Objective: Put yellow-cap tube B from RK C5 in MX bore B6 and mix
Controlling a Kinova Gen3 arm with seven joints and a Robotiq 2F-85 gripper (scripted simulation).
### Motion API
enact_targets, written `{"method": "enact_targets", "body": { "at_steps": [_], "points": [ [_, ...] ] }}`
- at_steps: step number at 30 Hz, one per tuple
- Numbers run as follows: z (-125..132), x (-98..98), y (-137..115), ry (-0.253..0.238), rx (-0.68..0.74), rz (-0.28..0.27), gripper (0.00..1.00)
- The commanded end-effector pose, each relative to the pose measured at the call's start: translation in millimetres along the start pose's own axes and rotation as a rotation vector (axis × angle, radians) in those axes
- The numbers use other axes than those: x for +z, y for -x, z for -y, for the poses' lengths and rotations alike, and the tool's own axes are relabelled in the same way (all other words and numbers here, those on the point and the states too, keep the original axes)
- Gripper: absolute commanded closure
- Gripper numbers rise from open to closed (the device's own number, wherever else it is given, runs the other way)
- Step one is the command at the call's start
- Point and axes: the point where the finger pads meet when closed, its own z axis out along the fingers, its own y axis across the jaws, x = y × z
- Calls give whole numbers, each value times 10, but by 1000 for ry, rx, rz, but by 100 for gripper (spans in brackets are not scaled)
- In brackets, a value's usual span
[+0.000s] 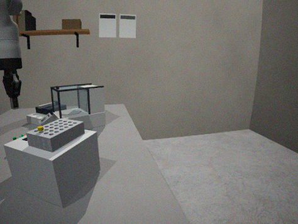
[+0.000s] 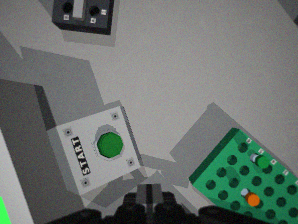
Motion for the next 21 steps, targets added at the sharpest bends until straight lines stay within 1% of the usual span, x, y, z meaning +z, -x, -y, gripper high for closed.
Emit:
{"method": "enact_targets", "body": {
  "at_steps": [1, 11, 13, 21],
  "points": [
    [-88, -86, 44, -3, 78, -4, 90],
    [-327, -291, 154, -4, 278, -4, 90],
    [-327, -291, 154, -4, 278, -4, 90],
    [-517, -455, 243, -4, 438, -3, 90]
  ]
}}
